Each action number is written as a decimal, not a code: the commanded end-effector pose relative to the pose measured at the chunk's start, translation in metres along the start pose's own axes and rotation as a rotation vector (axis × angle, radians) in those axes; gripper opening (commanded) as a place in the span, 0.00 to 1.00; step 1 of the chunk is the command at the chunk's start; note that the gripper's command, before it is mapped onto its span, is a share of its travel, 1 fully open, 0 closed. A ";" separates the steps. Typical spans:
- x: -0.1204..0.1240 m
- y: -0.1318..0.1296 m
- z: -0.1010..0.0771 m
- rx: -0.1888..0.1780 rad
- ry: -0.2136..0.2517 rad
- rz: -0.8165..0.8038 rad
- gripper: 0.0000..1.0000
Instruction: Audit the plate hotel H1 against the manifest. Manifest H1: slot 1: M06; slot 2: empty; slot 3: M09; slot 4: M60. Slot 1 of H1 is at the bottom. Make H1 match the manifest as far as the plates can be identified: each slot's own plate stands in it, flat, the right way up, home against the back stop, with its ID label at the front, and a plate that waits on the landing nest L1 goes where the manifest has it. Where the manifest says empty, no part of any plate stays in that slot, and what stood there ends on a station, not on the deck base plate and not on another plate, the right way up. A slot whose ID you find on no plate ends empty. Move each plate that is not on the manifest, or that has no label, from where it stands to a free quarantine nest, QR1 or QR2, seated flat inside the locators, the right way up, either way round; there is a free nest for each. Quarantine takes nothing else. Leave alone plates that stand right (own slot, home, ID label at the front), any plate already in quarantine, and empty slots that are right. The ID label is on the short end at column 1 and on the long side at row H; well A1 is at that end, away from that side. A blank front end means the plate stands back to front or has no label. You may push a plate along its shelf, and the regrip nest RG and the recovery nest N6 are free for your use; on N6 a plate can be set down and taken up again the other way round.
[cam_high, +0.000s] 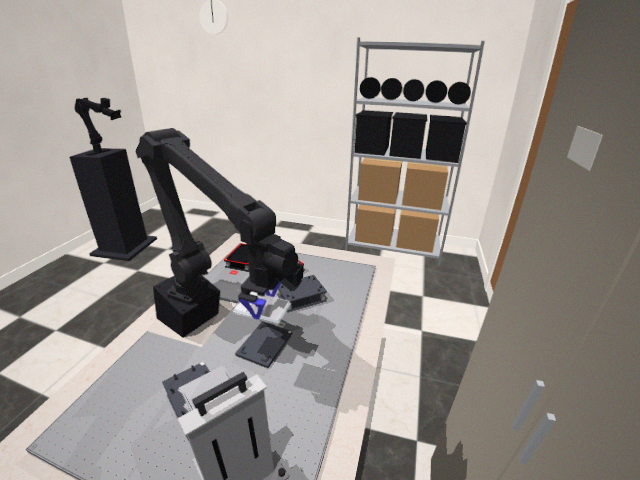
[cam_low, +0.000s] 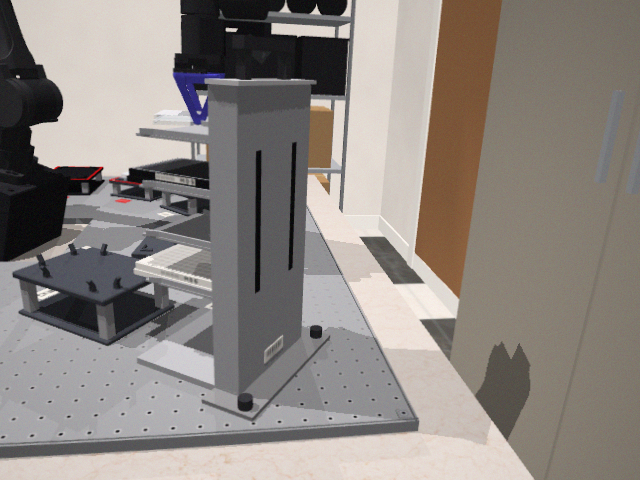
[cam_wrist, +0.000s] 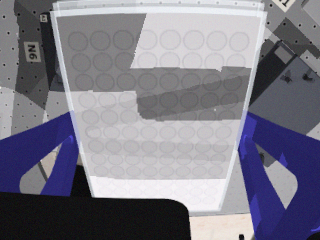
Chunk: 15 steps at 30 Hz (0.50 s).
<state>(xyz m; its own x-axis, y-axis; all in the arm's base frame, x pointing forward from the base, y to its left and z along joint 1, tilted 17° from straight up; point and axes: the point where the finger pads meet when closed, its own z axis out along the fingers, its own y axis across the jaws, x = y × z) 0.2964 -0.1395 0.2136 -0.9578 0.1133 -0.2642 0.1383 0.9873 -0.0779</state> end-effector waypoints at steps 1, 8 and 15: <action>-0.029 0.004 -0.035 0.030 -0.102 -0.019 0.86; -0.008 0.034 -0.012 0.012 -0.040 -0.157 0.86; -0.008 0.050 -0.012 0.011 -0.036 -0.240 0.86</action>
<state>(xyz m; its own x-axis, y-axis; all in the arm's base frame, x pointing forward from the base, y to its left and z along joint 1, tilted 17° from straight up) 0.3097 -0.0986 0.2177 -0.9631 -0.0727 -0.2592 -0.0385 0.9902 -0.1346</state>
